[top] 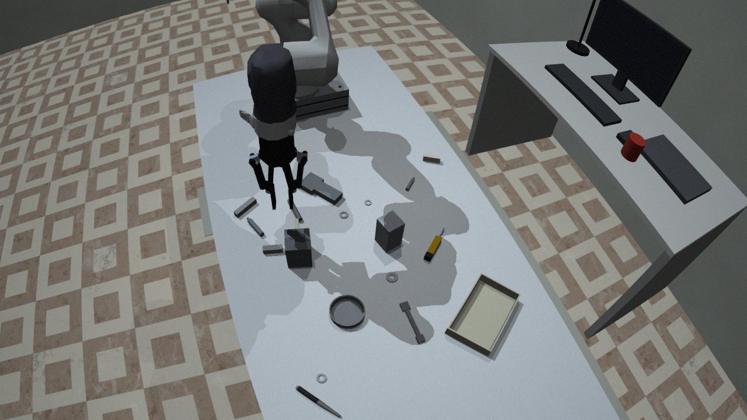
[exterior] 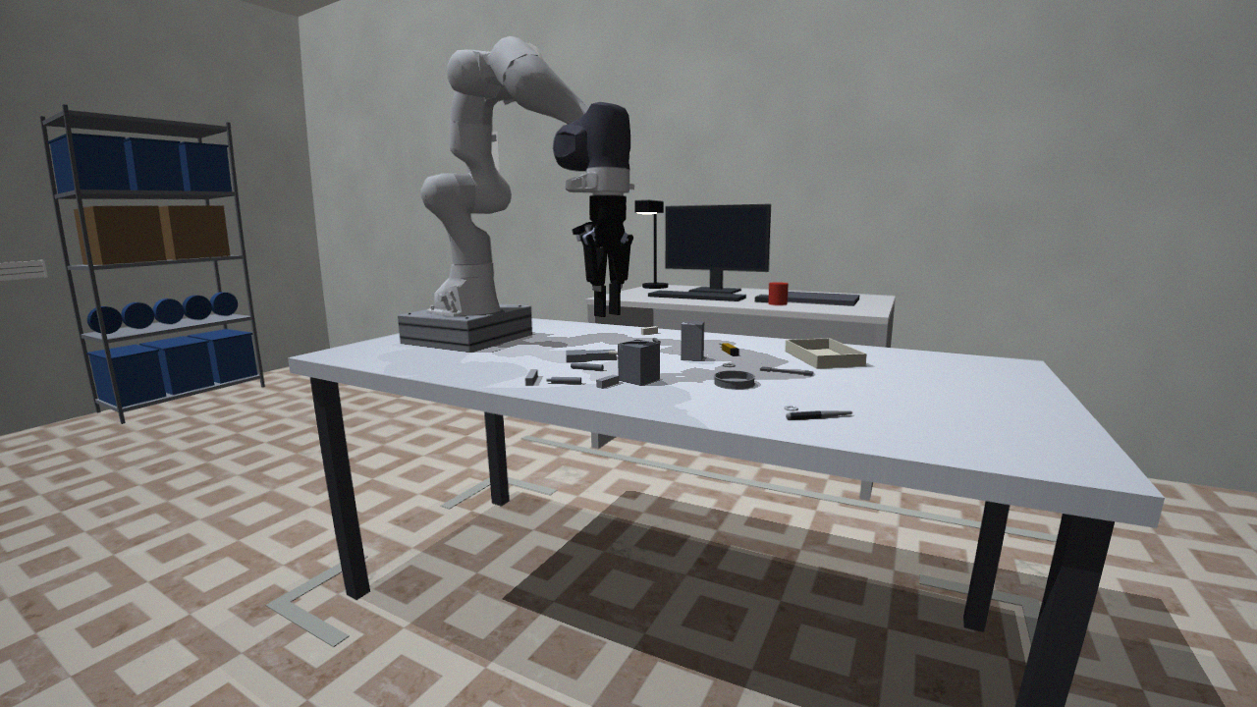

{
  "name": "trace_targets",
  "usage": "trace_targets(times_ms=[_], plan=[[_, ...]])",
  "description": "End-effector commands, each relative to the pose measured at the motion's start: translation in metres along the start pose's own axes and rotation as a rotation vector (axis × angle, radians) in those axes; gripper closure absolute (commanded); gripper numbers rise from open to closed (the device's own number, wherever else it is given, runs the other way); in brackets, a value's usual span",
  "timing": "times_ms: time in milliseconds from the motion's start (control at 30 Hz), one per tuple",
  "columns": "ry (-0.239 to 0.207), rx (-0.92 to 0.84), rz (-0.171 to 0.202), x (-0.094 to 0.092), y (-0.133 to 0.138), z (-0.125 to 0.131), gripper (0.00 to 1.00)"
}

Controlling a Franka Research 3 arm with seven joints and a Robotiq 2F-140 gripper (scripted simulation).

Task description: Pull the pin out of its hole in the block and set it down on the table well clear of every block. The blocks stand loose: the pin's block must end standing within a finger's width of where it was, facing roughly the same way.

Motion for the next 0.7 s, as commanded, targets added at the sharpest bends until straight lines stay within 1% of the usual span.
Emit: trace_targets(times_ms=[0, 667], plan=[[0.009, 0.004, -0.004, 0.003, 0.000, -0.002, 0.69], [0.045, 0.008, -0.013, 0.020, 0.000, -0.011, 0.69]])
Point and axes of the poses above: the point where the finger pads meet when closed, its own x axis out along the fingers, its own y axis across the jaws, z = x × y, the point moved 1 cm from there along -x, back along the fingers, and after that the axes turned 5 degrees about x, right-handed, at the moved point
